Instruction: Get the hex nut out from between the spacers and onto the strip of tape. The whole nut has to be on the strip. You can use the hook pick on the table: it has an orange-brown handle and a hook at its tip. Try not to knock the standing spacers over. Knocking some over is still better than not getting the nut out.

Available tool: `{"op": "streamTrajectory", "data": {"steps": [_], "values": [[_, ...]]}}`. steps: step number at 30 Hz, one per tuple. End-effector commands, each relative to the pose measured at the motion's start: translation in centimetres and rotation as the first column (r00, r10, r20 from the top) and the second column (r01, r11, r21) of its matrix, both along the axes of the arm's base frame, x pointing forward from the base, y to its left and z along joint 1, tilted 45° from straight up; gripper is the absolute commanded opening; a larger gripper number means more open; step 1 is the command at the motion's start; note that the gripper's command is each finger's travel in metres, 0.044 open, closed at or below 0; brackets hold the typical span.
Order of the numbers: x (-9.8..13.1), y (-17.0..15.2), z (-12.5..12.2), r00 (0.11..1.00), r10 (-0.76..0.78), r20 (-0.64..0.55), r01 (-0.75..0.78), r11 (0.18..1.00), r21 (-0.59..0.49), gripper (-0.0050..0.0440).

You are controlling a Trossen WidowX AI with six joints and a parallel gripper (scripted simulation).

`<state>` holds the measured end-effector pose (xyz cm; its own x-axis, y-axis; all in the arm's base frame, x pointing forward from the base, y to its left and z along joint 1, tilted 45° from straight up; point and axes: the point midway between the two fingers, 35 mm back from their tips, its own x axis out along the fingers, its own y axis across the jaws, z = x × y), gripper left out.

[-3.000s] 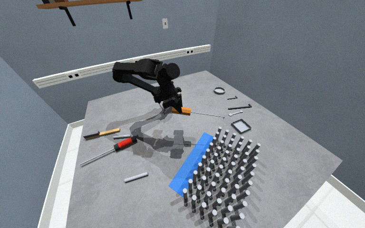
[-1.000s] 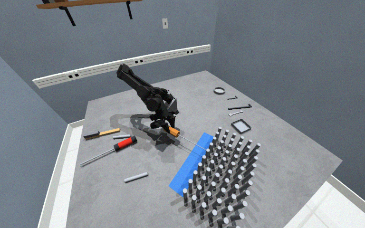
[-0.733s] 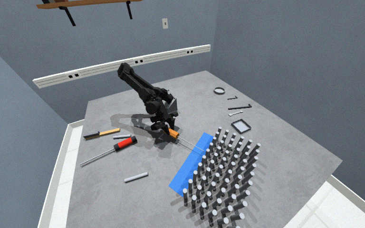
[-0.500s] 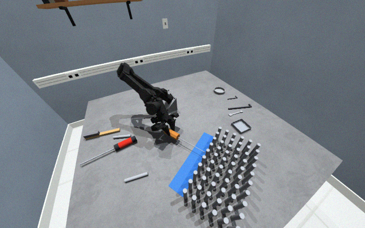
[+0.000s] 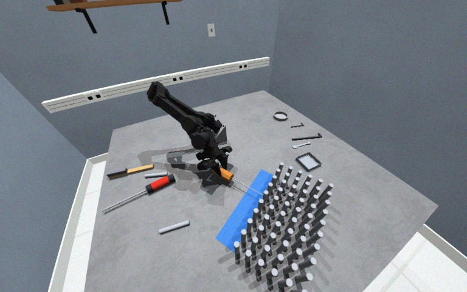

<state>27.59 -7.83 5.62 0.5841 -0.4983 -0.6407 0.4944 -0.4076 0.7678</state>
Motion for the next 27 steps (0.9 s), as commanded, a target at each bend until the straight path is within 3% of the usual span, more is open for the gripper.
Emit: {"op": "streamTrajectory", "data": {"steps": [1,27], "values": [[1.3,0.5,0.6,0.999,0.008,0.033,-0.008,1.000,0.004,-0.0050],[4.4,1.7,-0.7,0.999,0.008,0.034,-0.008,1.000,0.004,-0.0050]]}}
